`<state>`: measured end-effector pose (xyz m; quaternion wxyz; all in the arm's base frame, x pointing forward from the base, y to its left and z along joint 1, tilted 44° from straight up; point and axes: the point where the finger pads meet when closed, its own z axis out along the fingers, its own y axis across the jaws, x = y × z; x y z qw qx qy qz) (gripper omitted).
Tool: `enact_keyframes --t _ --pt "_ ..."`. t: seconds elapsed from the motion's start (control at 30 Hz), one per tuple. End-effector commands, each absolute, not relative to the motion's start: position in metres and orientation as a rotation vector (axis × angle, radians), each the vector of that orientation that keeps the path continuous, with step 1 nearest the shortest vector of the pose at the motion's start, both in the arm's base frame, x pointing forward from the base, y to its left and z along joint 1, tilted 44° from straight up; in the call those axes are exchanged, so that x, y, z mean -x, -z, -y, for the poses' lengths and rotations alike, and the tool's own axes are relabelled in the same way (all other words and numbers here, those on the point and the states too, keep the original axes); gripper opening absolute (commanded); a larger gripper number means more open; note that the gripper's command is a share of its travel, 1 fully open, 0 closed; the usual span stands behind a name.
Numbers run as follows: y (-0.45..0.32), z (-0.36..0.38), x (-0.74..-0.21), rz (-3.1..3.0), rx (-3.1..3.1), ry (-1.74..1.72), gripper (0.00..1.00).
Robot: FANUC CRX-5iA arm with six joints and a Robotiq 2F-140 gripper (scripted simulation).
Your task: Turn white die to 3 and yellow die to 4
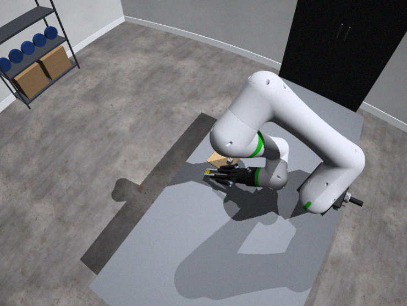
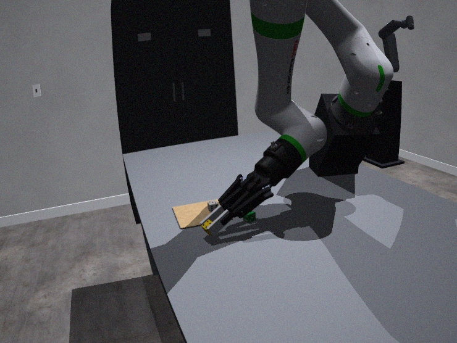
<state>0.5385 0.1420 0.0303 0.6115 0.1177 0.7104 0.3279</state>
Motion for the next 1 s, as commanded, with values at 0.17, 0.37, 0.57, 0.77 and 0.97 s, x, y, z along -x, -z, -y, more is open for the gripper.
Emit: enact_keyframes --t 0.17,0.37,0.57,0.77,0.97 --pt "-0.0302 -0.1419 -0.5384 -1.639 -0.271 -0.756 0.13" --pt "-0.0302 -0.1419 -0.5384 -1.639 -0.271 -0.756 0.13" --pt "-0.0302 -0.1419 -0.5385 -1.639 -0.271 -0.756 0.13" --pt "-0.0293 -0.1427 -0.5388 -1.639 -0.271 -0.756 0.13" --pt "-0.0268 -0.1450 -0.5396 -1.639 -0.271 -0.756 0.13"
